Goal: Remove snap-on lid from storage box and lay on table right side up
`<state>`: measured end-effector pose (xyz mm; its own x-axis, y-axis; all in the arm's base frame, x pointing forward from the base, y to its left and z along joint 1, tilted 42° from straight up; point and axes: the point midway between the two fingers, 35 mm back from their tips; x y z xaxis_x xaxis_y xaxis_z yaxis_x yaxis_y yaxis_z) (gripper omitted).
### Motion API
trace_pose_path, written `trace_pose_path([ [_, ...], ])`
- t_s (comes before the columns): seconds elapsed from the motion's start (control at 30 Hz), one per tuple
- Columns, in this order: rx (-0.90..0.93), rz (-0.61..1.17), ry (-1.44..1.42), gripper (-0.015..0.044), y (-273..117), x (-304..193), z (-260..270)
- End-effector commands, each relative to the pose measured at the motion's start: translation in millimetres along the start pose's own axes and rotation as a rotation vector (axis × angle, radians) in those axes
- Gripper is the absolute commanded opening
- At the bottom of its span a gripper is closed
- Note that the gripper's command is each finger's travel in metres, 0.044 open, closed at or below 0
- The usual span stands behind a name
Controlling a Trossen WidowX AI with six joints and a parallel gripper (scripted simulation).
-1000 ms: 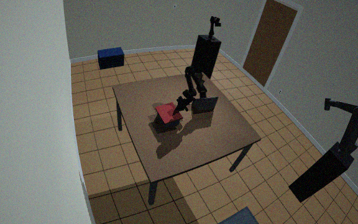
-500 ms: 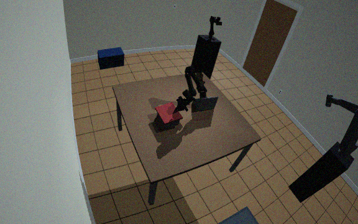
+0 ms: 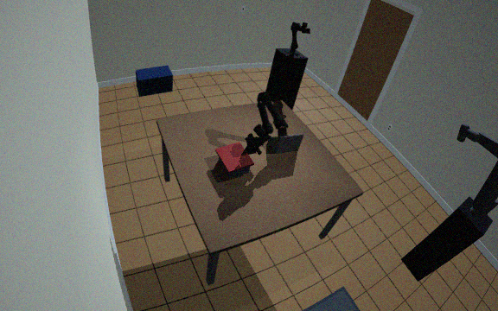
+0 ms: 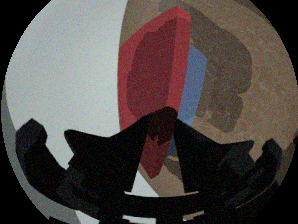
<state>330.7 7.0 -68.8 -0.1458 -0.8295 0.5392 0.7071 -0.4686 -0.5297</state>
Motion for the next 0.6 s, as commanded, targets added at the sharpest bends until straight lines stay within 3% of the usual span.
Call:
trace_pose_path([
  [0.0, -0.001, 0.002, -0.003, 0.0000, 1.0, -0.6, 0.7],
  [0.57, 0.002, 0.003, -0.003, 0.0000, -6.1, -1.9, 9.3],
])
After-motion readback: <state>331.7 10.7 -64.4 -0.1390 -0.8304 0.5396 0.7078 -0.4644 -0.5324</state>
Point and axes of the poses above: the point midway between the two fingers, 35 mm back from their tips, its own y axis out along the fingers, its own z axis across the jaws, x = y × z, and after that the axes turned 12 degrees about y, right-handed
